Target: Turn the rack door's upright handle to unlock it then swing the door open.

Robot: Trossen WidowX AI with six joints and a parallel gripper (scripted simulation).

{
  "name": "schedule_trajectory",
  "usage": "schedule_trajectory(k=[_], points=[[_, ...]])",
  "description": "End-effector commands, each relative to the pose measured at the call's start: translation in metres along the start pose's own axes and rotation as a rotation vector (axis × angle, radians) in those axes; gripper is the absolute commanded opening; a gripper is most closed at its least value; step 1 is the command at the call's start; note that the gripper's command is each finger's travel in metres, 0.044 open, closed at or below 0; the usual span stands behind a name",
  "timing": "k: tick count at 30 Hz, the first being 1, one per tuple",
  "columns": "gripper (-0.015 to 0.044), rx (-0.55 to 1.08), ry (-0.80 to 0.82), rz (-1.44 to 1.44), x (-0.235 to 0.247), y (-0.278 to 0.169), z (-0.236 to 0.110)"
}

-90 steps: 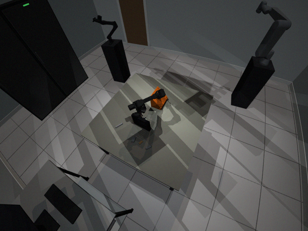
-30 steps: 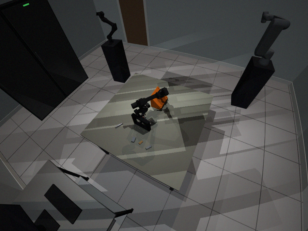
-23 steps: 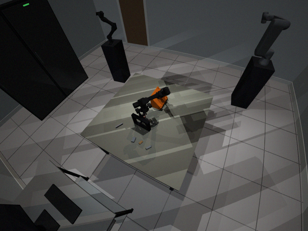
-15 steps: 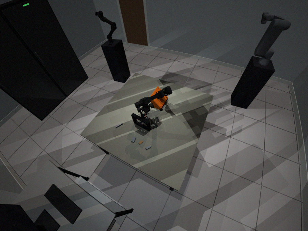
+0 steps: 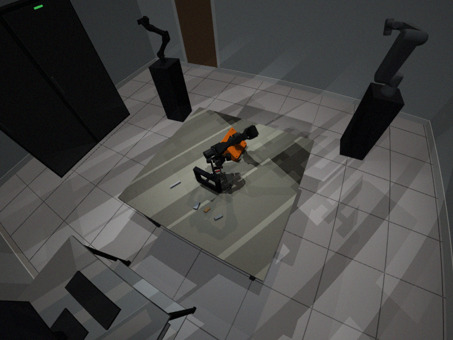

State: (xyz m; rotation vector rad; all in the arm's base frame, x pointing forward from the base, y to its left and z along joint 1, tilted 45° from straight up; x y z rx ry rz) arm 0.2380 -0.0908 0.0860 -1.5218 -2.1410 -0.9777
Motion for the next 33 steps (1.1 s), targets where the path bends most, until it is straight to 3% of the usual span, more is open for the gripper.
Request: schedule_trajectory(k=[1, 33], points=[[0.0017, -0.004, 0.001, 0.072, 0.011, 0.001, 0.0], [0.0017, -0.004, 0.004, 0.51, 0.073, 0.024, -0.001]])
Point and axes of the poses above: the point midway between the two fingers, 35 mm back from their tips, its own z axis out along the fingers, its own x axis across the jaws, y = z × x, the point moved 9 cm from there along -z, back along the fingers, and after that the axes turned 6 degrees about z, right-handed, at the moved point
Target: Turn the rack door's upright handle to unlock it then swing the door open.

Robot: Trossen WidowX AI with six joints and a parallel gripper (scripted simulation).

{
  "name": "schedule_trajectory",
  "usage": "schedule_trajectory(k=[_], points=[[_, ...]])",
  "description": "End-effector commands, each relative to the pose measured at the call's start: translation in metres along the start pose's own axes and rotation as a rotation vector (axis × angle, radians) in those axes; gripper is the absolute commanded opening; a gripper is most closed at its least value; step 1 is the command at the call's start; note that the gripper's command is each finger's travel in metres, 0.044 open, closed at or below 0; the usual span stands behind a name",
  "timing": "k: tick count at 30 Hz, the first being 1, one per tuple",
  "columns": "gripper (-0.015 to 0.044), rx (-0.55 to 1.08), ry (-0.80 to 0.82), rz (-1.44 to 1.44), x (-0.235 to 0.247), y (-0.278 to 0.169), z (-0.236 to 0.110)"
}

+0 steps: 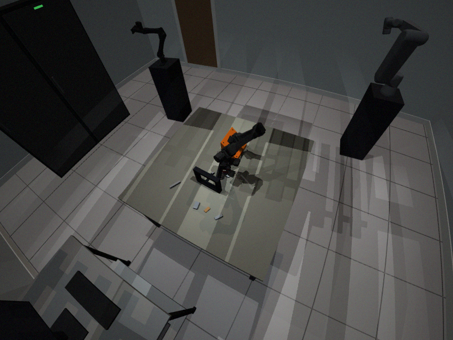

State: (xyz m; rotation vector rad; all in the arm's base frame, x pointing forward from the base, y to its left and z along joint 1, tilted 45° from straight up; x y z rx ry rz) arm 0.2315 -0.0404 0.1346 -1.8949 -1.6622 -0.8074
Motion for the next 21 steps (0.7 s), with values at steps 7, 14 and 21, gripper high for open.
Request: schedule_trajectory(k=[7, 14, 21], points=[[0.0017, -0.005, 0.003, 0.132, 0.02, 0.003, -0.001], [0.0017, -0.005, 0.004, 0.22, 0.033, 0.005, -0.001], [0.0017, -0.005, 0.005, 0.308, 0.046, 0.01, -0.001]])
Point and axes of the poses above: the point midway between the two fingers, 35 mm back from their tips, its own z axis out along the fingers, its own x axis across the jaws, y = z × x, the point moved 9 cm from there along -z, back along the fingers, and after that the axes turned 6 degrees about z, right-handed, at the moved point
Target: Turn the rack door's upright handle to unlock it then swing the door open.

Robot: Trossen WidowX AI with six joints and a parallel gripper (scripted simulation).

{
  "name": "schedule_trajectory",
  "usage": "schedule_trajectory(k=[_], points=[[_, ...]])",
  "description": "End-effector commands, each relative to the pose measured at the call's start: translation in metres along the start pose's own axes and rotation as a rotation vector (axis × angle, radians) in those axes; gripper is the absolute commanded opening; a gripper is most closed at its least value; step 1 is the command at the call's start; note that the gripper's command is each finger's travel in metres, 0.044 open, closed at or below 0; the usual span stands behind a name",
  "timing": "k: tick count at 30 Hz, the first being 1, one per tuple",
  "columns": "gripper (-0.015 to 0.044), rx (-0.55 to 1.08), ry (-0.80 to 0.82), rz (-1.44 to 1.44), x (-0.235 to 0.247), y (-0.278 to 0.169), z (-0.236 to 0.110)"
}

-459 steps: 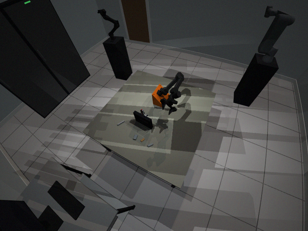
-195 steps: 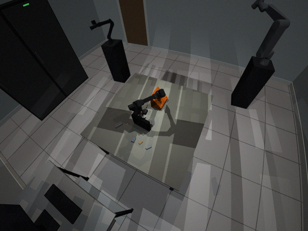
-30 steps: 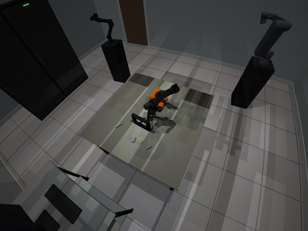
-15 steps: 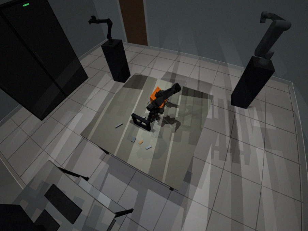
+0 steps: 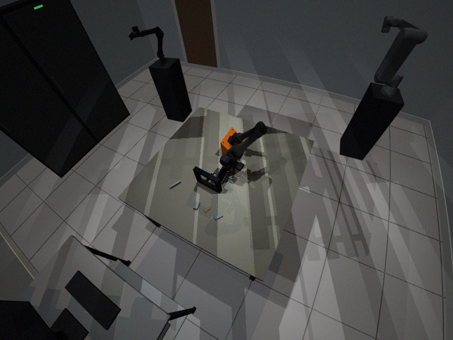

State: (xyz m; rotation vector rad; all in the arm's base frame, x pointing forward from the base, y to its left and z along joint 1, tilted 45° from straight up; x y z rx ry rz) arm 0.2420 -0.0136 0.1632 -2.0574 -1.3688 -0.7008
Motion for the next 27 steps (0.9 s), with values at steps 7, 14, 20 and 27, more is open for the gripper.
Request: schedule_trajectory(k=[7, 14, 20, 27], points=[[0.0017, -0.004, 0.004, 0.113, 0.0179, 0.0014, -0.0008], [0.0017, -0.004, 0.004, 0.113, 0.0179, 0.0014, -0.0008], [0.007, -0.004, 0.004, 0.113, 0.0179, 0.0014, -0.0008], [0.0254, -0.004, 0.004, 0.113, 0.0179, 0.0014, -0.0008]])
Point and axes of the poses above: the point midway between the two fingers, 35 mm back from their tips, its own z axis out along the fingers, its own x axis across the jaws, y = z × x, the point moved 9 cm from there along -z, back along the fingers, and after that the axes turned 6 degrees about z, right-handed, at the moved point
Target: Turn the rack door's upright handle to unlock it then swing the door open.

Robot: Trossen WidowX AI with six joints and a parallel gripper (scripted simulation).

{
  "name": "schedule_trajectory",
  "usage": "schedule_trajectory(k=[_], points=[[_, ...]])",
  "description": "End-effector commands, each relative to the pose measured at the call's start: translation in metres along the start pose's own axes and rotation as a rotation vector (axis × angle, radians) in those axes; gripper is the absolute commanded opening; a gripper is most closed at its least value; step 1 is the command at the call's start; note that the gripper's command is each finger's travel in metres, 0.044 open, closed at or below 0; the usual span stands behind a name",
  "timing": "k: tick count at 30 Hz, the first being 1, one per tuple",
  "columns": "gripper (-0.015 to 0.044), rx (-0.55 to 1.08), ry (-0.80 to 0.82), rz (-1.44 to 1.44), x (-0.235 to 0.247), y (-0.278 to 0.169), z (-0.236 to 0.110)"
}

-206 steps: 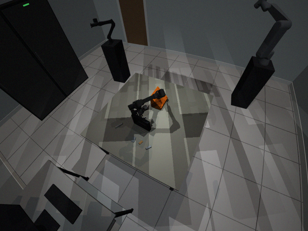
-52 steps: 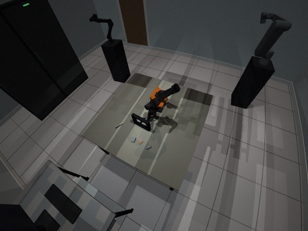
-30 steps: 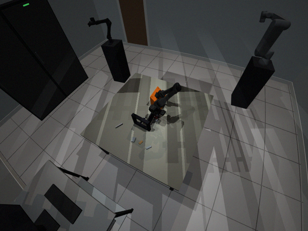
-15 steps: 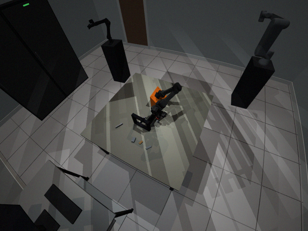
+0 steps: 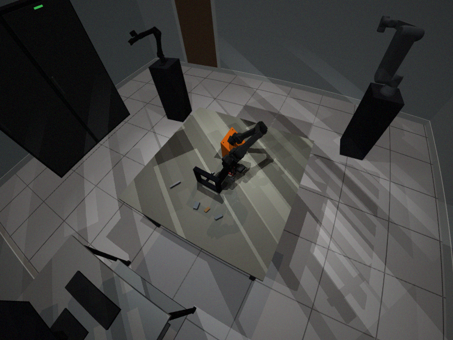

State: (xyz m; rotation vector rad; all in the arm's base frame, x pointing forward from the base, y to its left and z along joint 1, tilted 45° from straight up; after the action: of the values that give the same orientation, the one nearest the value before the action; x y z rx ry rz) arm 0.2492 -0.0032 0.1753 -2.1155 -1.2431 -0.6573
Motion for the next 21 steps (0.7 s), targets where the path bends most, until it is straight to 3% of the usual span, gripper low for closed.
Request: schedule_trajectory(k=[1, 21], points=[[0.028, -0.002, 0.002, 0.002, 0.0, 0.0, 0.0], [0.029, -0.004, -0.004, 0.001, 0.0, 0.002, -0.027]])
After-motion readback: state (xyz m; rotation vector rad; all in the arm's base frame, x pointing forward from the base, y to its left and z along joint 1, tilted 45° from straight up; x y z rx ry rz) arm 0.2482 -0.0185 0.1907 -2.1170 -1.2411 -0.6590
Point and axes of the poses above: the point midway between the two fingers, 35 mm back from their tips, its own z axis out along the fingers, its own x axis across the jaws, y = z × x, the point moved 9 cm from there along -z, back along the fingers, and after that the axes turned 6 degrees about z, right-handed, at the moved point
